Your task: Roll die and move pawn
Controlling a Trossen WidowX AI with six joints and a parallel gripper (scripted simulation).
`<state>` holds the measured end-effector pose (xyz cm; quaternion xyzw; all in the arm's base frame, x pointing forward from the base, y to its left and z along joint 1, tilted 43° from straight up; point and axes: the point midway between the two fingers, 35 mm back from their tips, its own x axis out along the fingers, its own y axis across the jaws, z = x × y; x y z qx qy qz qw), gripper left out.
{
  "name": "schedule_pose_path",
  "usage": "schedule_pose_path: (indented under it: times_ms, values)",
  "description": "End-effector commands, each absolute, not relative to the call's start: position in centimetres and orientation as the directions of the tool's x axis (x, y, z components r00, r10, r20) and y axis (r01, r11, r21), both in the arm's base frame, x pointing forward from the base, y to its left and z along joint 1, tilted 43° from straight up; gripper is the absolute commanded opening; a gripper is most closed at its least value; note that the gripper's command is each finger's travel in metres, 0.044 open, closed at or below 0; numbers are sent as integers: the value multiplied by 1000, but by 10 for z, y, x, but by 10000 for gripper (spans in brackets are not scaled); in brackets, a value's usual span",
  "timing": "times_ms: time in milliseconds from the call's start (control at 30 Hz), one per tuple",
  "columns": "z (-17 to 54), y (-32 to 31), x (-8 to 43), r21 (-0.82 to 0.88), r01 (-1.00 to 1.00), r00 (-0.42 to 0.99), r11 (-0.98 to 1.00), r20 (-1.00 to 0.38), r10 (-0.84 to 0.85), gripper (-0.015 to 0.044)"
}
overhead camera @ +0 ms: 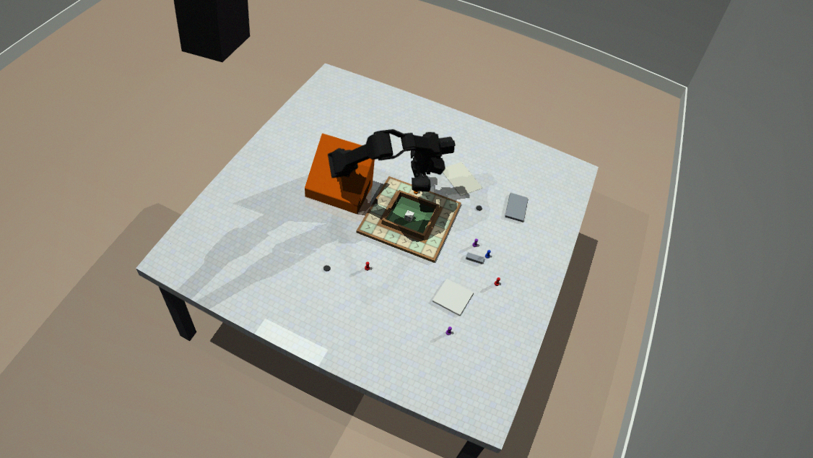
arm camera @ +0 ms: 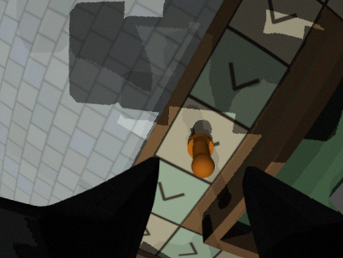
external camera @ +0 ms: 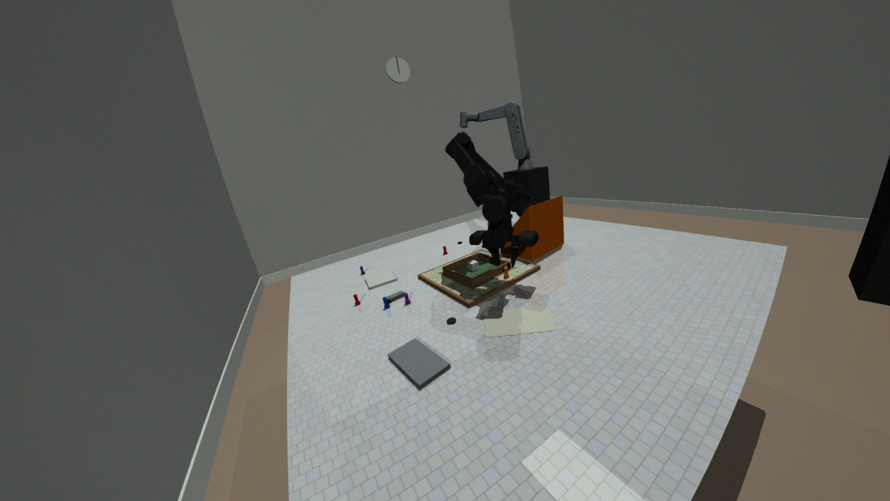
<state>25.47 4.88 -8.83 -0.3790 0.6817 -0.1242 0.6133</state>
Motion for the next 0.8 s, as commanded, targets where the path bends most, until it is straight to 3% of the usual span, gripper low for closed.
schedule_pose_path:
  times_ms: [0, 500, 667, 767]
  values:
    - [-93, 44, 255, -637, -369, 41, 676, -738, -673, 200]
    - [-108, 29, 254, -639, -369, 41, 675, -737, -675, 200]
    - [-108, 29, 254, -639, -369, 41, 675, -737, -675, 69]
    - [-108, 29, 254, -639, -369, 41, 675, -737, -675, 49]
